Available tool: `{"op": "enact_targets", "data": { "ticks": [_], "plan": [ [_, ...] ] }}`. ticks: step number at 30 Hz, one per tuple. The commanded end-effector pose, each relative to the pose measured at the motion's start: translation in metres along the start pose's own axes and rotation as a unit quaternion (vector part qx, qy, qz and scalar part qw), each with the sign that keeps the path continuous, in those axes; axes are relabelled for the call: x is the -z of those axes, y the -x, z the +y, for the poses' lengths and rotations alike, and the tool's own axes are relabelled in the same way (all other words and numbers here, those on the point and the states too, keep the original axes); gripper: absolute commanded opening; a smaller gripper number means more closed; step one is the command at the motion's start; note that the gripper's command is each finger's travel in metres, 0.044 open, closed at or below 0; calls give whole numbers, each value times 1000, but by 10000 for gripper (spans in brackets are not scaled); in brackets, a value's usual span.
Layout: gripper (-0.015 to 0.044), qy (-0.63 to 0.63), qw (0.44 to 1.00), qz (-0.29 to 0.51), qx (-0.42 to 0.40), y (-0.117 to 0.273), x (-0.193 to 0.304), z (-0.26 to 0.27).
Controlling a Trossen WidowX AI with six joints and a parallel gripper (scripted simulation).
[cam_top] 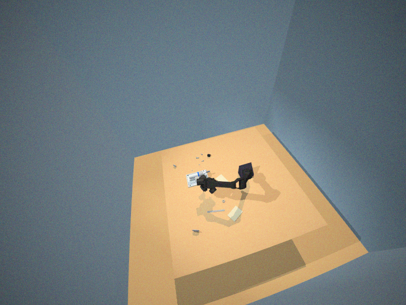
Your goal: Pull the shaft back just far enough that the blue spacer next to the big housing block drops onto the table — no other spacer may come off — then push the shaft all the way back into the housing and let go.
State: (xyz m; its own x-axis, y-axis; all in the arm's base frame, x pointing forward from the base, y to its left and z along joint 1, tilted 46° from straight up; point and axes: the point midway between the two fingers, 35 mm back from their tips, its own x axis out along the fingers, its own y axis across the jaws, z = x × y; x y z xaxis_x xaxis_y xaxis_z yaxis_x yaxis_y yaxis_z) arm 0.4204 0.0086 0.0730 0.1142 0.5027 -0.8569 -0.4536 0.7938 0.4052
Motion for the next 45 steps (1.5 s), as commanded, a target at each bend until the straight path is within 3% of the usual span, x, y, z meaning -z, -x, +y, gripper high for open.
{"op": "enact_targets", "data": {
  "ticks": [1,9,45],
  "plan": [
    [440,-76,996,19,-33,-5,38,-55],
    [440,-227,963,26,-140,-14,124,-124],
    [440,-227,963,26,-140,-14,125,-123]
  ]
}}
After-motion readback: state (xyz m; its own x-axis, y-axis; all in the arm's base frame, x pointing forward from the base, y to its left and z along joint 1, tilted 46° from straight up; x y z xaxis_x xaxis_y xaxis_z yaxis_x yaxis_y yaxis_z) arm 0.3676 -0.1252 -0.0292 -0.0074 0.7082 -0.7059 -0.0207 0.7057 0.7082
